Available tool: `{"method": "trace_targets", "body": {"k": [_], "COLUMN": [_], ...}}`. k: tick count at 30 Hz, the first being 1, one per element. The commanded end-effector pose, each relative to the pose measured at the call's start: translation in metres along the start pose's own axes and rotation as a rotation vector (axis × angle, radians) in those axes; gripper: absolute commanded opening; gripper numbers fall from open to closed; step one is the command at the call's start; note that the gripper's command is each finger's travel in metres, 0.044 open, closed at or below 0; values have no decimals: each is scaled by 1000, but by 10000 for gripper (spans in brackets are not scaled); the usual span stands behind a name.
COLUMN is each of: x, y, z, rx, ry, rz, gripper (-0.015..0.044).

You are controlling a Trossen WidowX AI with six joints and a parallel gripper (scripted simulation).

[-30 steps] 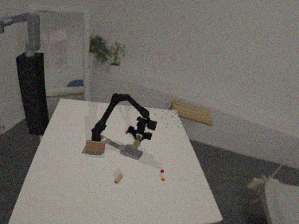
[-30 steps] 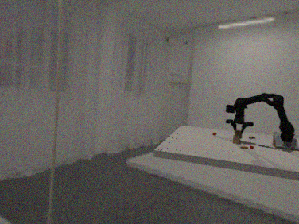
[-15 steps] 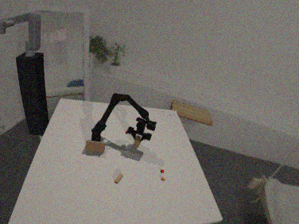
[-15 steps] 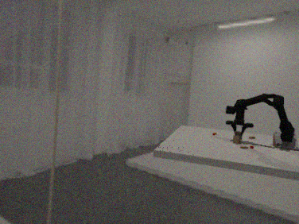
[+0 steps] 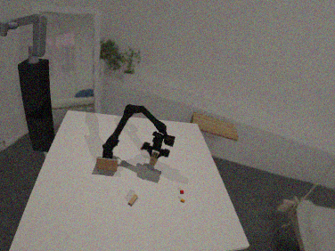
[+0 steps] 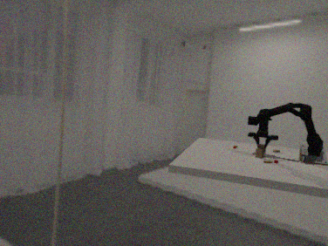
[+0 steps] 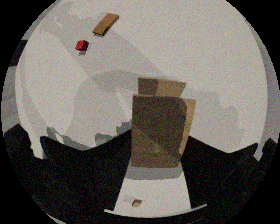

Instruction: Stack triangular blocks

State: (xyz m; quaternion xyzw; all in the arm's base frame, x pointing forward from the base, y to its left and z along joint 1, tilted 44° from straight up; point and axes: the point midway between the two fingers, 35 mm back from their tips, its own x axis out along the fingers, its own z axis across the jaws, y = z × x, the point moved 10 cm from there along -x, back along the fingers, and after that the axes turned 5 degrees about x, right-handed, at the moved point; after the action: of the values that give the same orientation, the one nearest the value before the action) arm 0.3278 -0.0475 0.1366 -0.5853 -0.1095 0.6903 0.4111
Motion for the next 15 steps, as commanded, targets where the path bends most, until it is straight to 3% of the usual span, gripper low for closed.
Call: {"method": "trace_targets", "body": {"k": [1, 15], "x": [-1, 0], "y": [-1, -2], "z": [1, 1], "rx": [3, 5], "ry": [4, 5], "rz": [-4, -6], "gripper": [0, 0]}}
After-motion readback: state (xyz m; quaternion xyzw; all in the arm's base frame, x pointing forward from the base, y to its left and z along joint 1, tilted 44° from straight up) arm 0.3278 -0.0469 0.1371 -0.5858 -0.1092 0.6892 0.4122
